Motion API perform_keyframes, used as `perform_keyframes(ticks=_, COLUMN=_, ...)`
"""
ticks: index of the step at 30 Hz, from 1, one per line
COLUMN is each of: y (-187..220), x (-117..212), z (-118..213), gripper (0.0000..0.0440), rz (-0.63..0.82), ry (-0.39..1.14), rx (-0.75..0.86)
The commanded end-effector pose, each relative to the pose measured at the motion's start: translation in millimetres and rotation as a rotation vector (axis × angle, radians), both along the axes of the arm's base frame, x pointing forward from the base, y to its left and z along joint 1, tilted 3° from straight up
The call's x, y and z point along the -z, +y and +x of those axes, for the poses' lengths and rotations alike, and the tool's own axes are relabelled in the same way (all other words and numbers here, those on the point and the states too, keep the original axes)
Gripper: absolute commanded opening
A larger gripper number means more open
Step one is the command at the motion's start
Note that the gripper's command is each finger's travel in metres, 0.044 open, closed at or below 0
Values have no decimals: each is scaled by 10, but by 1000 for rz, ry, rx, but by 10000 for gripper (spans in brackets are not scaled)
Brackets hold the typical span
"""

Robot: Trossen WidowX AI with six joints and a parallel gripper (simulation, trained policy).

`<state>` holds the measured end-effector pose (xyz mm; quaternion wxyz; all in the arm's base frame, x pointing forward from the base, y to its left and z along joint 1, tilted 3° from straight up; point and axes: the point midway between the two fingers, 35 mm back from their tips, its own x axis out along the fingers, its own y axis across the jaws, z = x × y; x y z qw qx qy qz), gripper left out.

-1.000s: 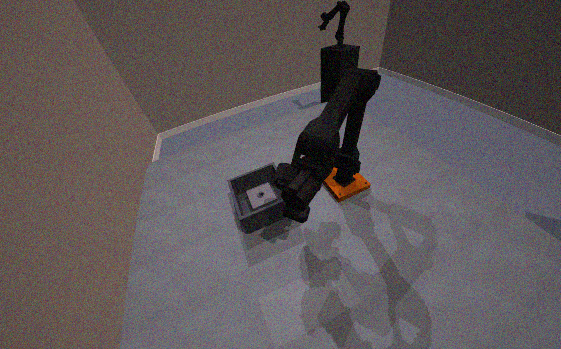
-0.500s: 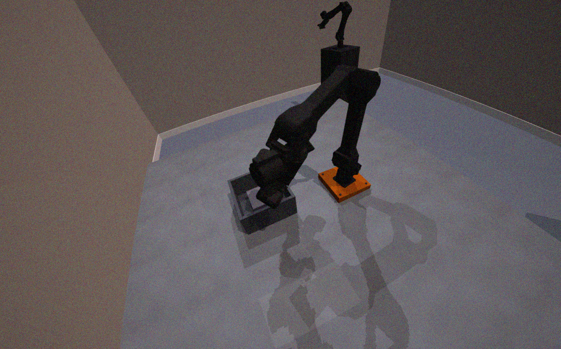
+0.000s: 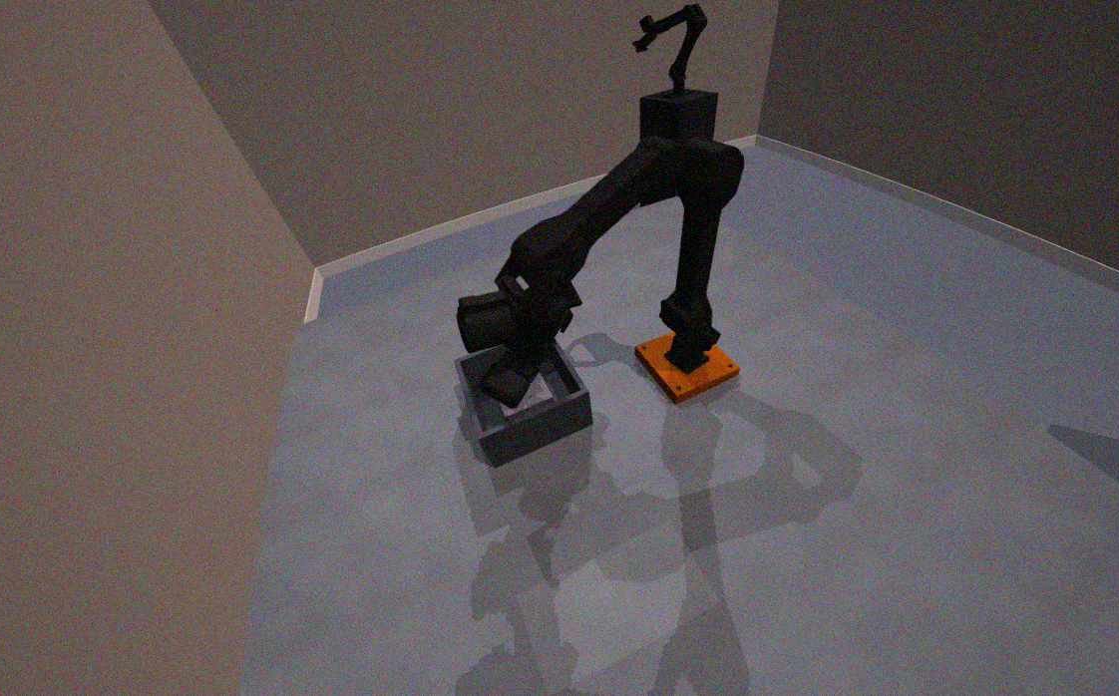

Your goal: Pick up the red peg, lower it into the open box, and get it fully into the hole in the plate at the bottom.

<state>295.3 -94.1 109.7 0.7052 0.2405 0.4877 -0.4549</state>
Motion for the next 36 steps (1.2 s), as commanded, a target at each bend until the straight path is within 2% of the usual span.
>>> perform_keyframes(ticks=1, y=-70, x=90, z=43, gripper=0, rz=16, ry=16, rx=-20)
perform_keyframes(ticks=8, y=-157, x=281, z=105, gripper=1, rz=54, ry=39, rx=-83)
perform_keyframes(ticks=10, y=-164, x=343, z=107, gripper=19, rz=68, ry=52, rx=-103)
perform_keyframes(ticks=16, y=-209, x=487, z=135, gripper=152, rz=106, ry=78, rx=-136)
perform_keyframes(ticks=19, y=-255, x=465, z=197, gripper=156, rz=104, ry=78, rx=-168)
perform_keyframes(ticks=20, y=-263, x=454, z=224, gripper=172, rz=107, ry=75, rx=-174)
perform_keyframes(ticks=30, y=-242, x=294, z=560, gripper=427, rz=172, ry=43, rx=-216)
perform_keyframes(ticks=31, y=-237, x=271, z=601, gripper=440, rz=179, ry=37, rx=-221)
perform_keyframes(ticks=36, y=-191, x=141, z=802, gripper=440, rz=215, ry=8, rx=-256)
